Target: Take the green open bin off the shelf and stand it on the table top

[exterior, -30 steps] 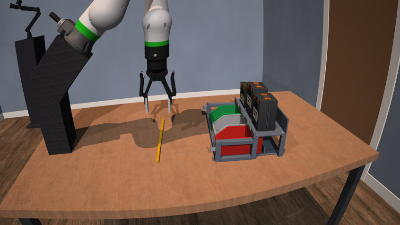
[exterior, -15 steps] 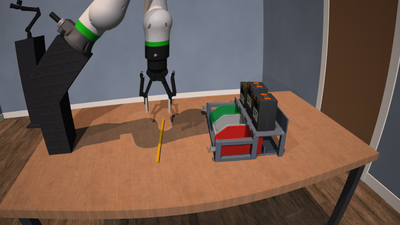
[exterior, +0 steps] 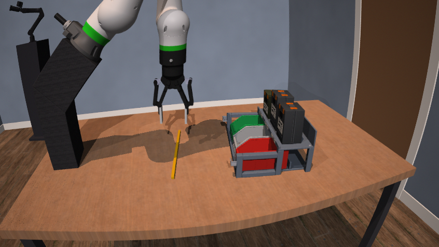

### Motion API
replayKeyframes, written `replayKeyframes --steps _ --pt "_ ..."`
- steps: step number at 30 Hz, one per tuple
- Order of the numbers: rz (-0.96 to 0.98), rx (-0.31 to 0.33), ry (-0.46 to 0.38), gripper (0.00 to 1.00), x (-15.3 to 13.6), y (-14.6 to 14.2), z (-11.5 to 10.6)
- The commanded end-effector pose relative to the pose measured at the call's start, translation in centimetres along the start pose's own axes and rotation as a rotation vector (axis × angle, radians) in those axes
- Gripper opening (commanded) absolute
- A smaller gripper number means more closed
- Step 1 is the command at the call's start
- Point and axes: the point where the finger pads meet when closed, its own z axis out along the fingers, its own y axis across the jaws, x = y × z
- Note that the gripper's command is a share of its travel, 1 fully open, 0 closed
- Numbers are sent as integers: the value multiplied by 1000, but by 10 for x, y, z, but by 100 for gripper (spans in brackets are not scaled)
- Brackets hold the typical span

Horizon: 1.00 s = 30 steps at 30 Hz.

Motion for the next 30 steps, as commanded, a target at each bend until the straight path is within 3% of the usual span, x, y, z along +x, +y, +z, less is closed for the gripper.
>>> replayKeyframes --steps 1,3,4,8,20,21,25,30 --pt "1 35 137 57 -1 0 0" --pt "1 35 137 57 -1 0 0" --pt "0 6 28 57 0 0 0" --pt "1 35 137 57 -1 0 0" --pt "1 35 137 57 -1 0 0" --pt "1 1 30 57 0 0 0" --pt "1 35 137 57 -1 0 0" --pt "1 35 137 57 -1 0 0"
